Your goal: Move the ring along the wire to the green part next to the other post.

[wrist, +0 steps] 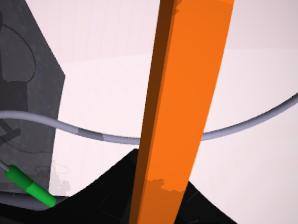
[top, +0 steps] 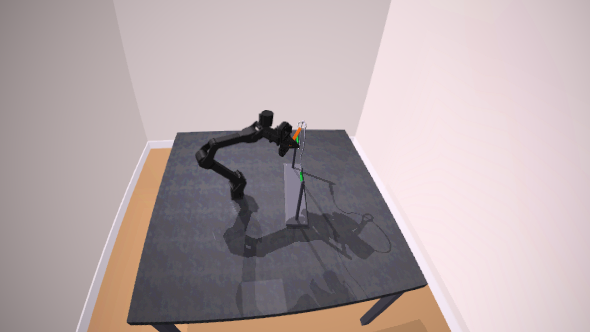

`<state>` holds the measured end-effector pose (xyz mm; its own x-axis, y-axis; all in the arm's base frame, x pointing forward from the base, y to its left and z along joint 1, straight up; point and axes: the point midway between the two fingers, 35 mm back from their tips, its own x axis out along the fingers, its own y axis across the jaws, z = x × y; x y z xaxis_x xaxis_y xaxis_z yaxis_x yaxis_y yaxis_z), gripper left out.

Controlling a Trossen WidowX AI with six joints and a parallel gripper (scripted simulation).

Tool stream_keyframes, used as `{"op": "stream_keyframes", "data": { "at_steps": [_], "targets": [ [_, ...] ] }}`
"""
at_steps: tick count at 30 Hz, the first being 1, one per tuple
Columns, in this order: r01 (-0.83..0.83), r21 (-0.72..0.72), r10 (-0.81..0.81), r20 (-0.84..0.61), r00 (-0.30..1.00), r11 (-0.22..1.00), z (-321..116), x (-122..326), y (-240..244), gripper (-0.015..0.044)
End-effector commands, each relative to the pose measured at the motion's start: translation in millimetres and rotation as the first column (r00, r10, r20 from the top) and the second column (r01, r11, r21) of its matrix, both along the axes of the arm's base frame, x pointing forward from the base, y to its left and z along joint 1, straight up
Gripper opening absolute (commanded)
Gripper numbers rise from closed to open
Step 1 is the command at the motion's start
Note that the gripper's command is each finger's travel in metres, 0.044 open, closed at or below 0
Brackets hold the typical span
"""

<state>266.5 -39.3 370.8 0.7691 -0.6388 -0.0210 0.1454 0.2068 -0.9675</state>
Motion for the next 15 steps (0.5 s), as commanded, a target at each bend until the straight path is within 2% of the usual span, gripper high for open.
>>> {"op": "stream_keyframes", "data": {
  "at_steps": [1, 15],
  "targets": [
    [0.006, -0.049, -0.006, -0.004, 1.000, 0.999, 2.0, -2.0, -1.7, -0.0150],
    [0.005, -0.229, -0.011, -0.025, 1.000, 0.973, 10.0, -2.2, -2.7, -0.0150]
  ]
}}
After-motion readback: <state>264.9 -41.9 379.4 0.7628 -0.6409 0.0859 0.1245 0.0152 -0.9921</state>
